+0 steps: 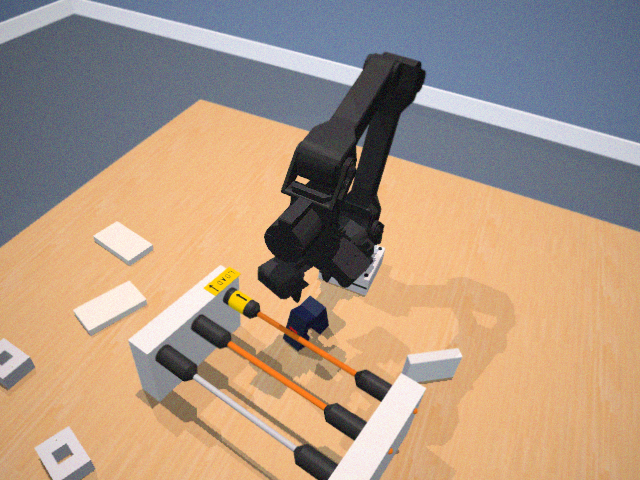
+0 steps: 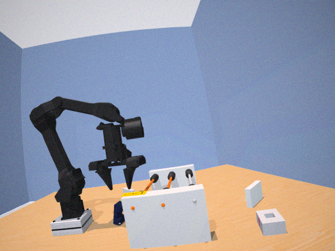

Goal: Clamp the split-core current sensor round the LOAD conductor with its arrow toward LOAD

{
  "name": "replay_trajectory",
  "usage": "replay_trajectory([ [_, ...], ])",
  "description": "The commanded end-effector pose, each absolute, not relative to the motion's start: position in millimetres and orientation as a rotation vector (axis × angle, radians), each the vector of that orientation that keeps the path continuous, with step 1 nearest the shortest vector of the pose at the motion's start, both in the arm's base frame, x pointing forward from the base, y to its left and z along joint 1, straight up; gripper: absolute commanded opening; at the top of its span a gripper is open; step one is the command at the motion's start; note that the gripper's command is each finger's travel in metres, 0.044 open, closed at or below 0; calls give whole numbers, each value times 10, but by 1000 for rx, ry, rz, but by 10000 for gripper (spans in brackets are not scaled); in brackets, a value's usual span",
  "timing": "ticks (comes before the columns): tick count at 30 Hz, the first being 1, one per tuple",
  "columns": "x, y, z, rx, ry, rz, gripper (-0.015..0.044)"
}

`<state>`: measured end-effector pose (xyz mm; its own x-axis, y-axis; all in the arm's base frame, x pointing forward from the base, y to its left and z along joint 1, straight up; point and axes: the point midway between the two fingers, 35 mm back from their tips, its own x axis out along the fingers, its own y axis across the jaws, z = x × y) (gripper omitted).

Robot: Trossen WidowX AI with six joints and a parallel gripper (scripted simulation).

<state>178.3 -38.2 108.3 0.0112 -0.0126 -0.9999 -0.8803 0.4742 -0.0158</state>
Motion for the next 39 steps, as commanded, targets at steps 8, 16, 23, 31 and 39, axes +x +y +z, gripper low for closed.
replay_trajectory([
  [8, 1823, -387, 927, -871, 1385, 848, 320],
  [16, 1826, -390, 795, -871, 1385, 848, 320],
  [23, 1823, -394, 681, -871, 1385, 848, 320],
  [31, 1812, -397, 552, -871, 1386, 848, 320],
  [39, 1822, -404, 574, -872, 1386, 841, 287],
])
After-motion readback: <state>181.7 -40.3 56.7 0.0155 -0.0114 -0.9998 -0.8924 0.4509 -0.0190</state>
